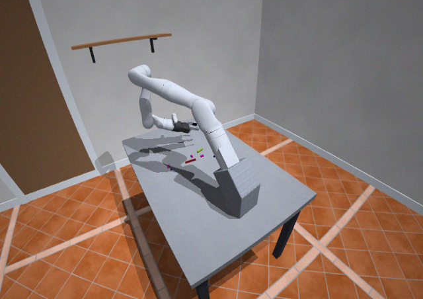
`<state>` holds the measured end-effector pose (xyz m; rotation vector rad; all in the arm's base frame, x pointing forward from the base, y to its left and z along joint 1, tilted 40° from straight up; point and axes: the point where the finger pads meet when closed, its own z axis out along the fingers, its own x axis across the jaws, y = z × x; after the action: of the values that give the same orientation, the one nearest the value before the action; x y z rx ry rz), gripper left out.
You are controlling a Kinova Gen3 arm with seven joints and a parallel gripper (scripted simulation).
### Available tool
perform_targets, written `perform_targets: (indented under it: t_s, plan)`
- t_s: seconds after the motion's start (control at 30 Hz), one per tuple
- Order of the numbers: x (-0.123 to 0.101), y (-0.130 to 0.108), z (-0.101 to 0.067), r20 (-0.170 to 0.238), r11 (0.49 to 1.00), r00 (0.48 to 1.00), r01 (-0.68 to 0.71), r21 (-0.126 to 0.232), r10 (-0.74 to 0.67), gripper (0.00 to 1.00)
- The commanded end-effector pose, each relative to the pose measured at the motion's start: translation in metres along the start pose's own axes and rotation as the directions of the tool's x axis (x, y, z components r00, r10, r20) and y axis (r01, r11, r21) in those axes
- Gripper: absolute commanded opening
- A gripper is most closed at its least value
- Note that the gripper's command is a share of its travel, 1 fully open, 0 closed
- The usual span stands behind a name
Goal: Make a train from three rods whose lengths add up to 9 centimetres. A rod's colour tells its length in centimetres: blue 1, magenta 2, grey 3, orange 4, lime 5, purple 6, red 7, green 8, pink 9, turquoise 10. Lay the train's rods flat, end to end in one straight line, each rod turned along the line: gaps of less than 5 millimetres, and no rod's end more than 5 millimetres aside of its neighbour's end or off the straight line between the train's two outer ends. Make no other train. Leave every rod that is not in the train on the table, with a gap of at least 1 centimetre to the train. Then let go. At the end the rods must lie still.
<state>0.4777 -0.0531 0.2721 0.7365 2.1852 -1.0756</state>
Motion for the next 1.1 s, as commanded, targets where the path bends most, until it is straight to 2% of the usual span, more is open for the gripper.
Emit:
perform_targets:
  t_s: [0.0, 0.17, 0.2, 0.4, 0.43, 0.73, 0.77, 0.97, 1.0, 1.07]
  plan:
    - [-0.002, -0.003, 0.002, -0.004, 1.000, 1.000, -0.007, 0.003, 0.007, 1.00]
    - [-0.002, -0.003, 0.002, -0.004, 1.000, 1.000, -0.007, 0.003, 0.007, 1.00]
    - [0.008, -0.005, 0.008, -0.049, 1.000, 0.998, -0.029, 0.002, 0.029, 1.00]
    - [0.008, -0.005, 0.008, -0.049, 1.000, 0.998, -0.029, 0.002, 0.029, 1.00]
    - [0.017, -0.007, 0.013, -0.095, 0.999, 0.994, -0.051, 0.002, 0.051, 1.00]
    - [0.017, -0.007, 0.013, -0.095, 0.999, 0.994, -0.051, 0.002, 0.051, 1.00]
    - [0.026, -0.008, 0.018, -0.140, 0.997, 0.987, -0.074, 0.003, 0.074, 1.00]
    - [0.026, -0.008, 0.018, -0.140, 0.997, 0.987, -0.074, 0.003, 0.074, 1.00]
    - [0.035, -0.010, 0.021, -0.185, 0.995, 0.978, -0.099, 0.004, 0.098, 1.00]
    - [0.035, -0.010, 0.021, -0.185, 0.995, 0.978, -0.099, 0.004, 0.098, 1.00]
